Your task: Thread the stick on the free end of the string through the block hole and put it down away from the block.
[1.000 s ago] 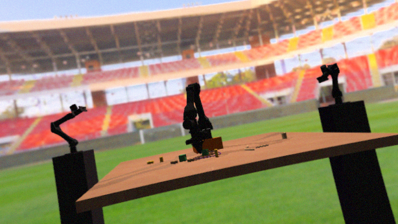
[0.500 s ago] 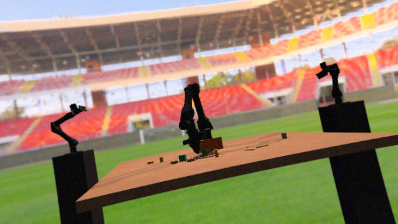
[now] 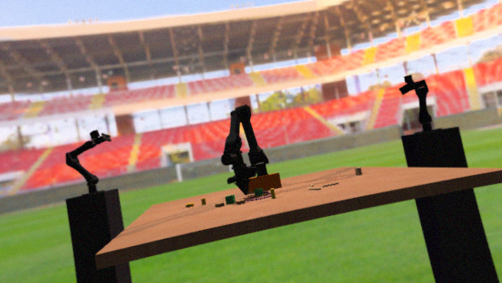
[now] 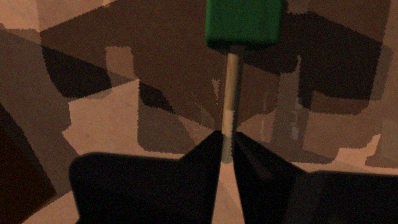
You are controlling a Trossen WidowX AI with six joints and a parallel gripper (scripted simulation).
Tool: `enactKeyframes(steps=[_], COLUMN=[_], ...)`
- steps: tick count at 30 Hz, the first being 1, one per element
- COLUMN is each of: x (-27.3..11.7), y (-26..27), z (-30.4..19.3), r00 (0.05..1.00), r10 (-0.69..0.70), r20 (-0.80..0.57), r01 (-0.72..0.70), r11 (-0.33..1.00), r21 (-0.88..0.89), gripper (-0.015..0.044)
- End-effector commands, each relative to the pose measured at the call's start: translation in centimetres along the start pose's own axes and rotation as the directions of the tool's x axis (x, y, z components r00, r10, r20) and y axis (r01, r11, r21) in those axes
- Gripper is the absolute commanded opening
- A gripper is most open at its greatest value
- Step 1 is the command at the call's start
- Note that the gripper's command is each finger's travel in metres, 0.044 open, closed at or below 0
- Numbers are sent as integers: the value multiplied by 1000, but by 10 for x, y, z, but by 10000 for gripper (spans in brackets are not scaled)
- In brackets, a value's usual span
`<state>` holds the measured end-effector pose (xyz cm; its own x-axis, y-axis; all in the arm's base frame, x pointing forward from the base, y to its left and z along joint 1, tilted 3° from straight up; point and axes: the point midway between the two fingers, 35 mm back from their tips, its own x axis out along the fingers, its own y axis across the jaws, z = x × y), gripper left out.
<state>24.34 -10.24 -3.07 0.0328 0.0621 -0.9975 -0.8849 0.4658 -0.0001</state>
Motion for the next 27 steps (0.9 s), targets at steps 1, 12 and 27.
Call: enactKeyframes(steps=[1,12,27], x=[-1,-2,-4], y=[0,0,0], z=[-5,-20,-40], r00=[1000,1000,1000], r10=[1,-1,-5], r20=[1,-3,-4], r01=[-1,1,5], r11=[1000,1000,1000], r21=[-1,0,-1], gripper=[0,0,0])
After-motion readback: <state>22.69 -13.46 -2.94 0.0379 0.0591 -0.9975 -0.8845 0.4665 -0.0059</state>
